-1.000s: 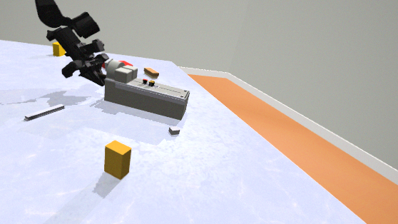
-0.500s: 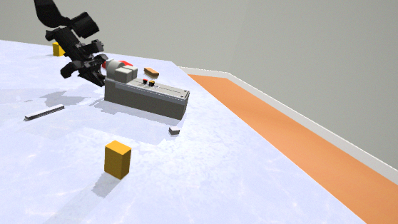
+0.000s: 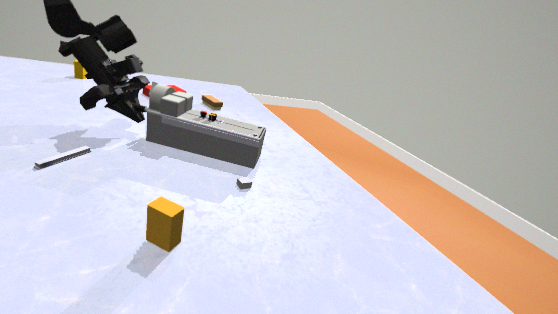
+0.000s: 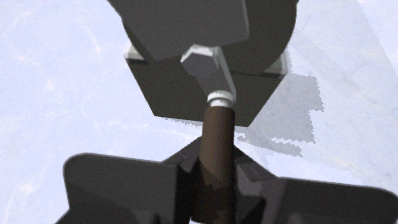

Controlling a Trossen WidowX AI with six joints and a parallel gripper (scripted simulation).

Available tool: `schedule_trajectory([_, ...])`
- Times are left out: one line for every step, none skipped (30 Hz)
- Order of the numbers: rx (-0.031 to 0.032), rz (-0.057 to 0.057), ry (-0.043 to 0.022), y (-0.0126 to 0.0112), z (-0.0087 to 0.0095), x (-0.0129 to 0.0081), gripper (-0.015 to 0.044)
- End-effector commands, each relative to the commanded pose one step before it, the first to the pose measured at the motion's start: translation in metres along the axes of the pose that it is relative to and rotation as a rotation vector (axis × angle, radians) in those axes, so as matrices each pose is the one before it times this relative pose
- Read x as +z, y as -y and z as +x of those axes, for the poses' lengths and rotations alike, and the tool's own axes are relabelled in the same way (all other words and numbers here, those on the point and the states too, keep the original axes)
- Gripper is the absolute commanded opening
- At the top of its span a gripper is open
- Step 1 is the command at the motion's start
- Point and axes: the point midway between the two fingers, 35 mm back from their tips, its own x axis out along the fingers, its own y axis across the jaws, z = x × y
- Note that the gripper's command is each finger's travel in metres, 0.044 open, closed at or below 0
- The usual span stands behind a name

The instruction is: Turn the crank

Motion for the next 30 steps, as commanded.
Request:
schedule_trajectory([-0.01467, -0.0014, 0.00331, 0.00879, -0.00274, 0.00254, 0.0])
schedule_trajectory([-0.00005, -0.0001, 0.00002, 0.00102, -0.00069, 0.00077, 0.0])
schedule_trajectory([-0.00005, -0.0001, 0.00002, 0.00104, -0.00076, 0.00083, 0.0])
schedule_trajectory([-0.00004, 0.0, 0.00001, 0.00077, -0.00058, 0.0006, 0.0])
schedule_trajectory([-0.00004, 0.0, 0.00002, 0.00088, -0.00069, 0.00072, 0.0])
schedule_trajectory([-0.00005, 0.0, 0.00002, 0.00098, -0.00085, 0.00088, 0.0])
schedule_trajectory([-0.00004, 0.0, 0.00002, 0.00093, -0.00092, 0.00095, 0.0])
schedule_trajectory([-0.00004, 0.0, 0.00002, 0.00084, -0.00097, 0.001, 0.0])
schedule_trajectory([-0.00004, 0.0, 0.00002, 0.00079, -0.001, 0.00104, 0.0])
schedule_trajectory([0.00801, 0.0018, -0.00432, -0.00532, 0.00358, -0.00348, 0.0])
schedule_trajectory([0.0, 0.0, 0.0, 0.0, 0.0, 0.0, 0.0])
schedule_trajectory([0.0, 0.0, 0.0, 0.0, 0.0, 0.0, 0.0])
schedule_trajectory([0.0, 0.0, 0.0, 0.0, 0.0, 0.0, 0.0])
schedule_trajectory([0.0, 0.0, 0.0, 0.0, 0.0, 0.0, 0.0])
schedule_trajectory([0.0, 0.0, 0.0, 0.0, 0.0, 0.0, 0.0])
schedule_trajectory([0.0, 0.0, 0.0, 0.0, 0.0, 0.0, 0.0])
schedule_trajectory([0.0, 0.0, 0.0, 0.0, 0.0, 0.0, 0.0])
schedule_trajectory([0.0, 0.0, 0.0, 0.0, 0.0, 0.0, 0.0])
schedule_trajectory([0.0, 0.0, 0.0, 0.0, 0.0, 0.0, 0.0026])
schedule_trajectory([0.0, 0.0, 0.0, 0.0, 0.0, 0.0, 0.0053])
schedule_trajectory([0.0, 0.0, 0.0, 0.0, 0.0, 0.0, 0.0079])
schedule_trajectory([0.0, 0.0, 0.0, 0.0, 0.0, 0.0, 0.0105])
schedule_trajectory([0.0, 0.0, 0.0, 0.0, 0.0, 0.0, 0.0131])
schedule_trajectory([0.0, 0.0, 0.0, 0.0, 0.0, 0.0, 0.0157])
schedule_trajectory([0.0, 0.0, 0.0, 0.0, 0.0, 0.0, 0.0184])
schedule_trajectory([0.0, 0.0, 0.0, 0.0, 0.0, 0.0, 0.021])
schedule_trajectory([0.0, 0.0, 0.0, 0.0, 0.0, 0.0, 0.0236])
schedule_trajectory([0.0, 0.0, 0.0, 0.0, 0.0, 0.0, 0.0263])
schedule_trajectory([0.0, 0.0, 0.0, 0.0, 0.0, 0.0, 0.0289])
schedule_trajectory([0.0, 0.0, 0.0, 0.0, 0.0, 0.0, 0.0315])
